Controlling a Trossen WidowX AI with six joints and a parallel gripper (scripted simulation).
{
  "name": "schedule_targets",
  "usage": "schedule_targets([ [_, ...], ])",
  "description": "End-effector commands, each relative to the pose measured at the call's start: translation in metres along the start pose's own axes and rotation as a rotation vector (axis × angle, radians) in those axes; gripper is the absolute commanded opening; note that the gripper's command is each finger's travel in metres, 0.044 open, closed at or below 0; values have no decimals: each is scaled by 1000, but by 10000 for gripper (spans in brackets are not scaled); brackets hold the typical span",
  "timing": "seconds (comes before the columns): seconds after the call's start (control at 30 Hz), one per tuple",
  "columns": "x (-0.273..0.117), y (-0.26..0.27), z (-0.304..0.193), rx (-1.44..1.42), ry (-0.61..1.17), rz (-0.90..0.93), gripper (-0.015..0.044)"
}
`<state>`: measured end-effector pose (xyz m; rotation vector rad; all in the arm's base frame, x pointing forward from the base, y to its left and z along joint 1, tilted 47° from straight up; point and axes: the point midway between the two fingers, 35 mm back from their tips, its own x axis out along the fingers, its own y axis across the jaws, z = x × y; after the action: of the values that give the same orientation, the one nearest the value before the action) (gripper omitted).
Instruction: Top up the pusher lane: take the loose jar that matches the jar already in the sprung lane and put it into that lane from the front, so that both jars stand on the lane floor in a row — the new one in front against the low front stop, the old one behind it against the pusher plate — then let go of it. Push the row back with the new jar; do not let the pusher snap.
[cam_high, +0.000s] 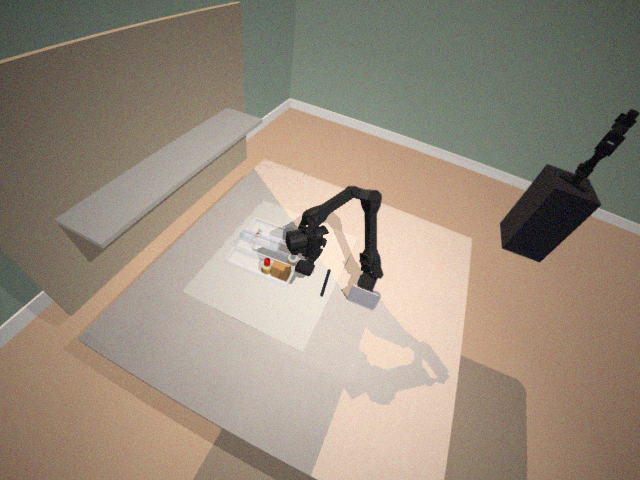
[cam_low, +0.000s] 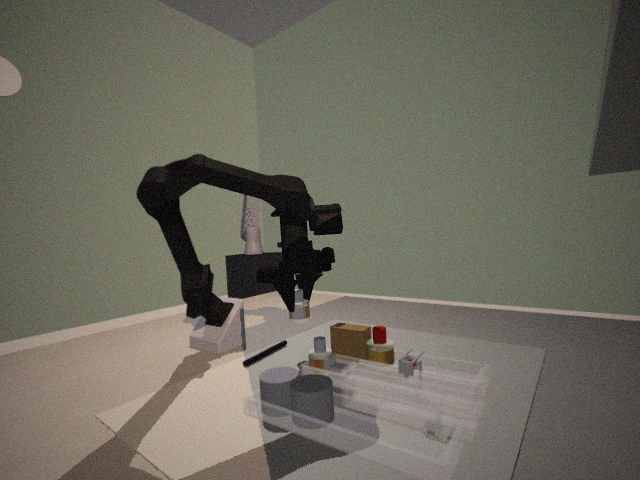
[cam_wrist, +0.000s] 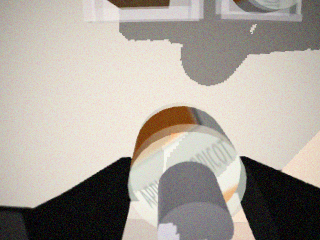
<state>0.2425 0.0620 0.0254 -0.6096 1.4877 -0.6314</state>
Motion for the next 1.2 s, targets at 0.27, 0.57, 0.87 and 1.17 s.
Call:
schedule_targets([
  [0.27, 22, -51, 40, -13, -10, -16, 0],
  [0.57, 32, -59, 44, -15, -8, -22, 0],
  [0.87, 50, -59, 44, -14, -8, -23, 0],
  [1.17, 50, -59, 46, -14, -9, -23, 0],
])
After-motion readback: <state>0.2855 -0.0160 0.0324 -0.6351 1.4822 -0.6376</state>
